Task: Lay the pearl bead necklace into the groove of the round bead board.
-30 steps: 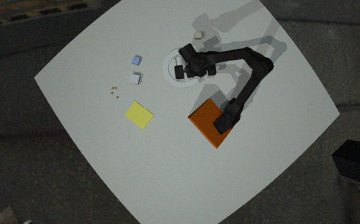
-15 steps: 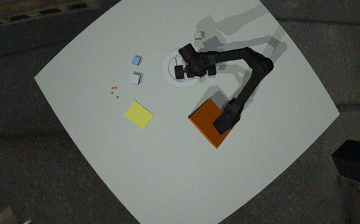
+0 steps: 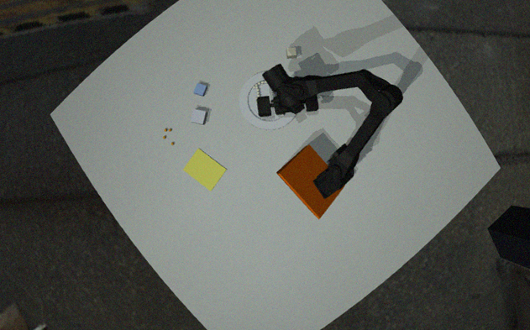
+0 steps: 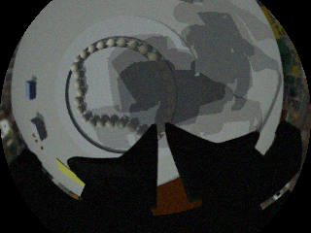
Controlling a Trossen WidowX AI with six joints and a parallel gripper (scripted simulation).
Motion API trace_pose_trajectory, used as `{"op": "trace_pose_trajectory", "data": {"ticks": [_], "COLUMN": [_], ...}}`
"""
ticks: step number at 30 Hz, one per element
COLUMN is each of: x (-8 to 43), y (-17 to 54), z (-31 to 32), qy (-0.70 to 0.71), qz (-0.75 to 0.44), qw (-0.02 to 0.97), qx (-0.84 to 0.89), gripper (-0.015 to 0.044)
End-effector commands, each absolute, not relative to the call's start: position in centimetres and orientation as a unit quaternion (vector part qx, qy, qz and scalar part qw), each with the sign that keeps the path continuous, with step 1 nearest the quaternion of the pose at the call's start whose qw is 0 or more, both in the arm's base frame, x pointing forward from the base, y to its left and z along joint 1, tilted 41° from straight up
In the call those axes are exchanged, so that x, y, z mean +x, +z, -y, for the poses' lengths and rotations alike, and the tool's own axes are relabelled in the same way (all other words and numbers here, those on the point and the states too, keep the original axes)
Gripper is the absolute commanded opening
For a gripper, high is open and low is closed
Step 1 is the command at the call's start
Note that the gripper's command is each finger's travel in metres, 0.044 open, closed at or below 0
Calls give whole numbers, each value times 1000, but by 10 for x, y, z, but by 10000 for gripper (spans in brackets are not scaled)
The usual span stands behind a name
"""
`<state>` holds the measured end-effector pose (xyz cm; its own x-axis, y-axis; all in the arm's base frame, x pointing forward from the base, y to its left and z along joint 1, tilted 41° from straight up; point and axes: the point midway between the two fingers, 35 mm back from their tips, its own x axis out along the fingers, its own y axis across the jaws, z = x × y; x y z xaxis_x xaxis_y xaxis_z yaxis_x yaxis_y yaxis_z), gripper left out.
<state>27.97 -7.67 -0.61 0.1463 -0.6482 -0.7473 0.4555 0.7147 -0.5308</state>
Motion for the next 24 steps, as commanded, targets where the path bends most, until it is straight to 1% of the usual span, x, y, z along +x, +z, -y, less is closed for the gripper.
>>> {"op": "trace_pose_trajectory", "data": {"ticks": [1, 20, 24], "x": [276, 276, 280], "y": [-8, -8, -6], "z": [79, 79, 77], "qy": [-368, -368, -367], "qz": [-547, -547, -541], "qw": [747, 747, 752], "qx": [-92, -92, -89], "gripper": [0, 0, 105]}}
